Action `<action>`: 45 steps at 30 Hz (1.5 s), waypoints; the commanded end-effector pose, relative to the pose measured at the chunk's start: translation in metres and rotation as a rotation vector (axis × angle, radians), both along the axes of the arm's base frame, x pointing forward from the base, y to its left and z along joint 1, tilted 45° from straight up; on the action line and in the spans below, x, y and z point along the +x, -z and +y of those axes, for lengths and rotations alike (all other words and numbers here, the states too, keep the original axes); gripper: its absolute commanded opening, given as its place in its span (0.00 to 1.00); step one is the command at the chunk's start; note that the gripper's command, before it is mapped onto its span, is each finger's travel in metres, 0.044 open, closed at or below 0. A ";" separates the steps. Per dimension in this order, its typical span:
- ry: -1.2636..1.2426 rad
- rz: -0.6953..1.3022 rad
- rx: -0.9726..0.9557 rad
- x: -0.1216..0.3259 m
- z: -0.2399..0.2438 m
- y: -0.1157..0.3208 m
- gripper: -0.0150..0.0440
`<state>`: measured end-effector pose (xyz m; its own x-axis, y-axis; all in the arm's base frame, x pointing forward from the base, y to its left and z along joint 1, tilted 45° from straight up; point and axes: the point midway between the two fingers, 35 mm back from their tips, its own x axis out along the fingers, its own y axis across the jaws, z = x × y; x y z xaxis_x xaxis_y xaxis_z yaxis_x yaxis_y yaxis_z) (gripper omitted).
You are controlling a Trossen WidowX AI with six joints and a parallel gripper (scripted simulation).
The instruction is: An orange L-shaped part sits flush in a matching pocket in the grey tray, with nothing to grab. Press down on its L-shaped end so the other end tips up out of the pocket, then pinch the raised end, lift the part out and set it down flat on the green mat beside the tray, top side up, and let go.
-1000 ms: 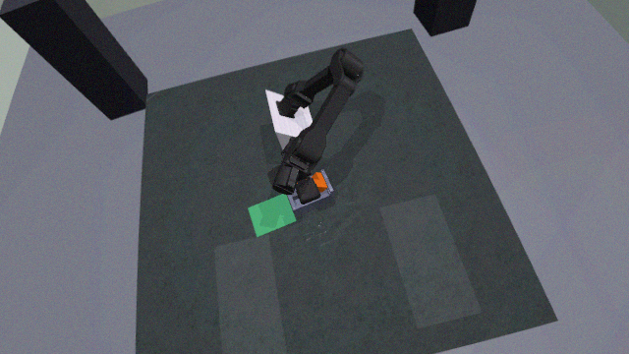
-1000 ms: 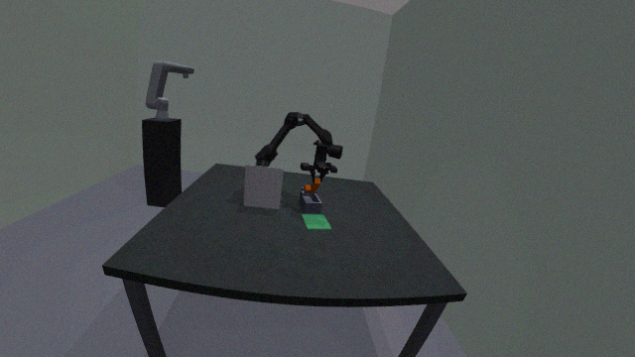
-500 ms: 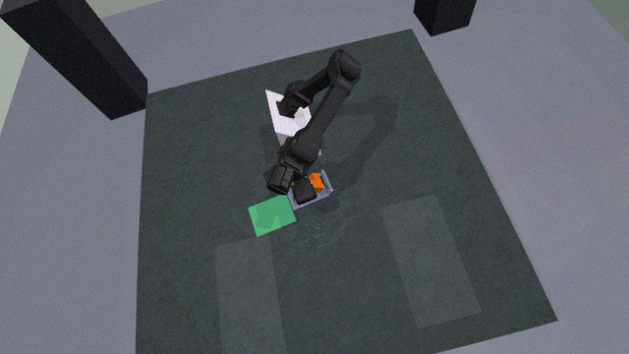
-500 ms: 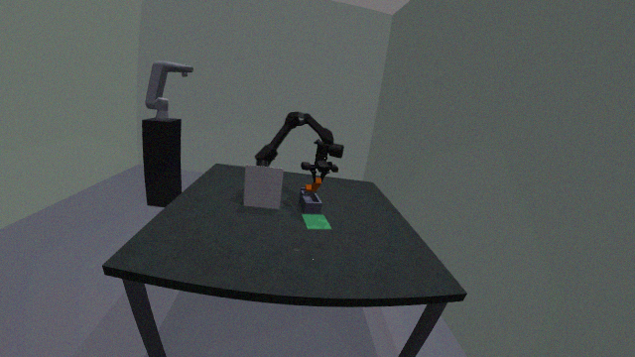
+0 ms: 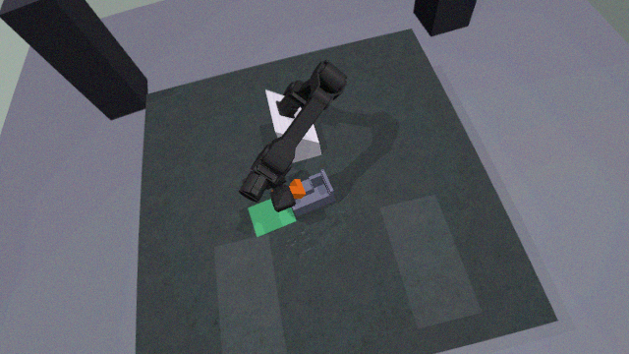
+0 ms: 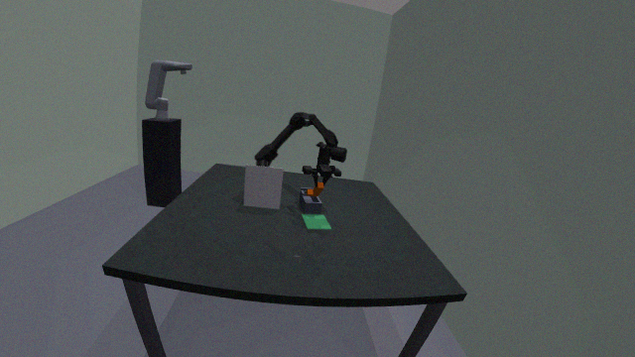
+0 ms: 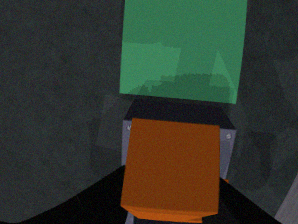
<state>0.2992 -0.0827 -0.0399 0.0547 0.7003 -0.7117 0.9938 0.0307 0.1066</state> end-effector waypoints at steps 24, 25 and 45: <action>-0.003 -0.001 -0.009 -0.001 -0.066 0.065 0.25; -0.003 -0.001 -0.009 -0.001 -0.065 0.066 0.25; -0.003 -0.002 -0.008 0.001 -0.043 0.088 0.25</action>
<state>0.2997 -0.1313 -0.1242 0.0532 0.6907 -0.7211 0.9932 0.0381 0.1098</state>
